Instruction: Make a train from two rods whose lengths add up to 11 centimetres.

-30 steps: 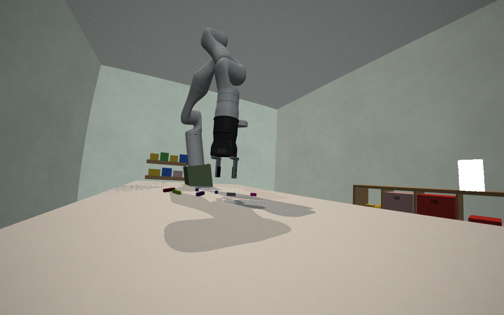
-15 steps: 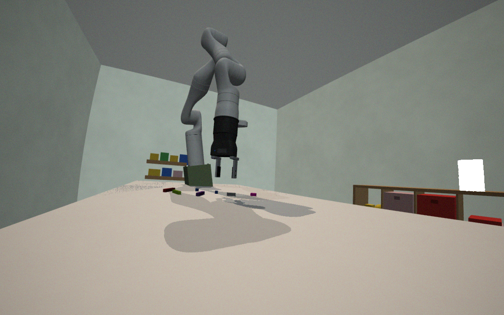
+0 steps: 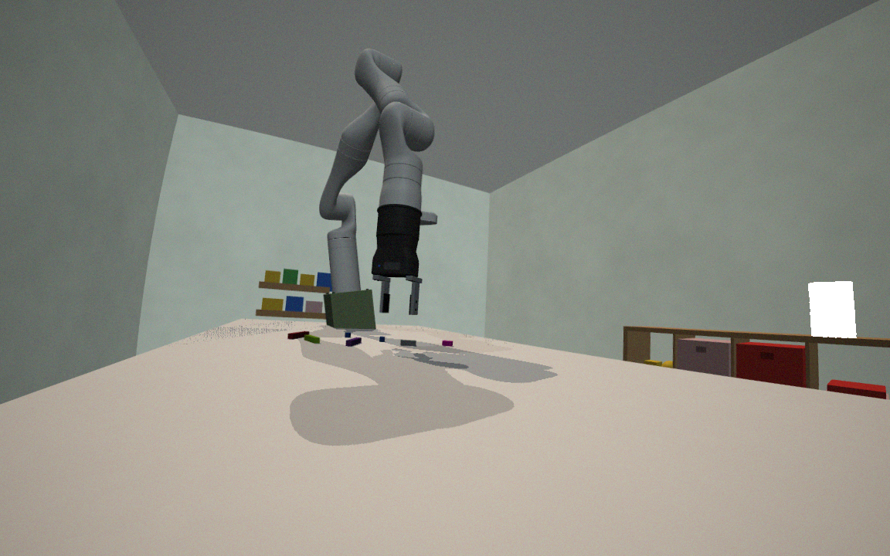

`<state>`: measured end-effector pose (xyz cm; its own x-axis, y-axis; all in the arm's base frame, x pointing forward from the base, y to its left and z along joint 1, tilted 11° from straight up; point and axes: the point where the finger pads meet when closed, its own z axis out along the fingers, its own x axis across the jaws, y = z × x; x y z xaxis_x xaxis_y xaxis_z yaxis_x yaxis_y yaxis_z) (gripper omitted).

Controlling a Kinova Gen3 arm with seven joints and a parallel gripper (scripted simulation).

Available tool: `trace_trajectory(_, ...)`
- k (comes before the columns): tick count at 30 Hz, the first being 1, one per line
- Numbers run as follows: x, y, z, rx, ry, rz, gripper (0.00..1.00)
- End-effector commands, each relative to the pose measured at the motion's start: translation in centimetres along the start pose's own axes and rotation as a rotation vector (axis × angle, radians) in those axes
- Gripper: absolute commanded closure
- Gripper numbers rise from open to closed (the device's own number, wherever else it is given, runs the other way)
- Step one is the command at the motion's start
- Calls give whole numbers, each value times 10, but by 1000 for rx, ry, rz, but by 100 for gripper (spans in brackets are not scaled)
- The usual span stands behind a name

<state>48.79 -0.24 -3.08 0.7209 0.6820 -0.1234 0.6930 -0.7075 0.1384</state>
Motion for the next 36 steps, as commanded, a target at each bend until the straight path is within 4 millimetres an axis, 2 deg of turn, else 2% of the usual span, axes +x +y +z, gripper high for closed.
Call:
trace_trajectory(1, 1, 0, -1, -1, 2, 0, 0)
trace_trajectory(20, -5, 2, -1, -1, 0, -24, 0)
trace_trajectory(26, -30, 8, 0, 0, -5, -148, 0)
trace_trajectory(34, -85, 19, 1, 3, -9, -442, 0)
trace_trajectory(36, -85, 19, 1, 3, -9, -442, 0)
